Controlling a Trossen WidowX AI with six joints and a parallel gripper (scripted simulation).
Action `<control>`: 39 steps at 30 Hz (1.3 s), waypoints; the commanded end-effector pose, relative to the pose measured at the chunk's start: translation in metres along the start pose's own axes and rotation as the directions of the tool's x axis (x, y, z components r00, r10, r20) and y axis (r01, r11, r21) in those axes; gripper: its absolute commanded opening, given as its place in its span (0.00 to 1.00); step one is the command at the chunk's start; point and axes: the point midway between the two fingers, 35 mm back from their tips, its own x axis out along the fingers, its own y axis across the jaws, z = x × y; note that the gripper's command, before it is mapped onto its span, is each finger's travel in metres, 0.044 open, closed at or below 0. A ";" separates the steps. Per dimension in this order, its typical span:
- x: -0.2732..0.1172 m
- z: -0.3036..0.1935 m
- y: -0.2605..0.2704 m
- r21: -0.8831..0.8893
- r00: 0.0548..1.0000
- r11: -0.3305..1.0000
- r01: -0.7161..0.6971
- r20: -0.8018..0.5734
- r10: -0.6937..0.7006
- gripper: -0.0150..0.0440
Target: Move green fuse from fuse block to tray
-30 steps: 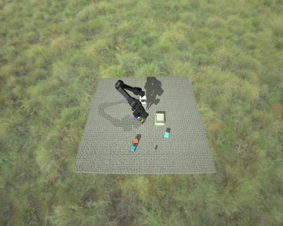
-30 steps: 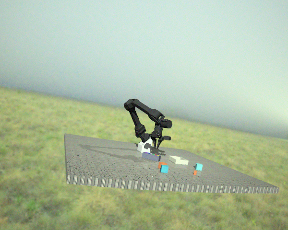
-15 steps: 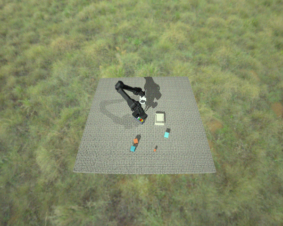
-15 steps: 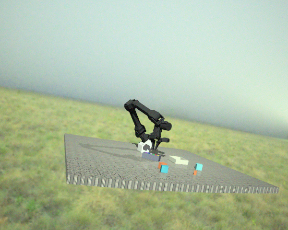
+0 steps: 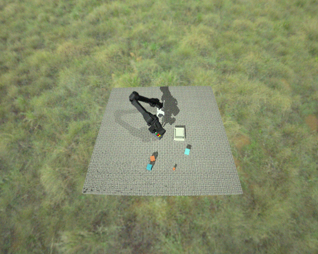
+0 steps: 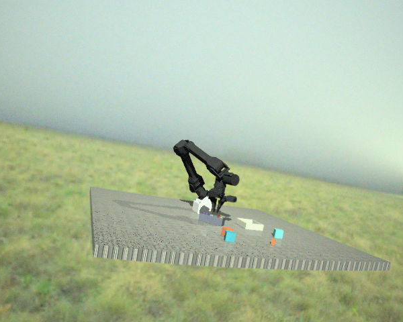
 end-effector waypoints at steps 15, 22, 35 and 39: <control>0.014 0.000 -0.002 -0.005 1.000 1.000 0.008 0.001 -0.008 0.37; 0.015 0.000 -0.002 -0.005 1.000 1.000 0.008 0.001 -0.008 0.37; 0.024 0.000 -0.003 -0.005 1.000 1.000 0.009 0.001 -0.009 0.37; 0.025 0.000 -0.003 -0.005 1.000 1.000 0.009 0.001 -0.009 0.37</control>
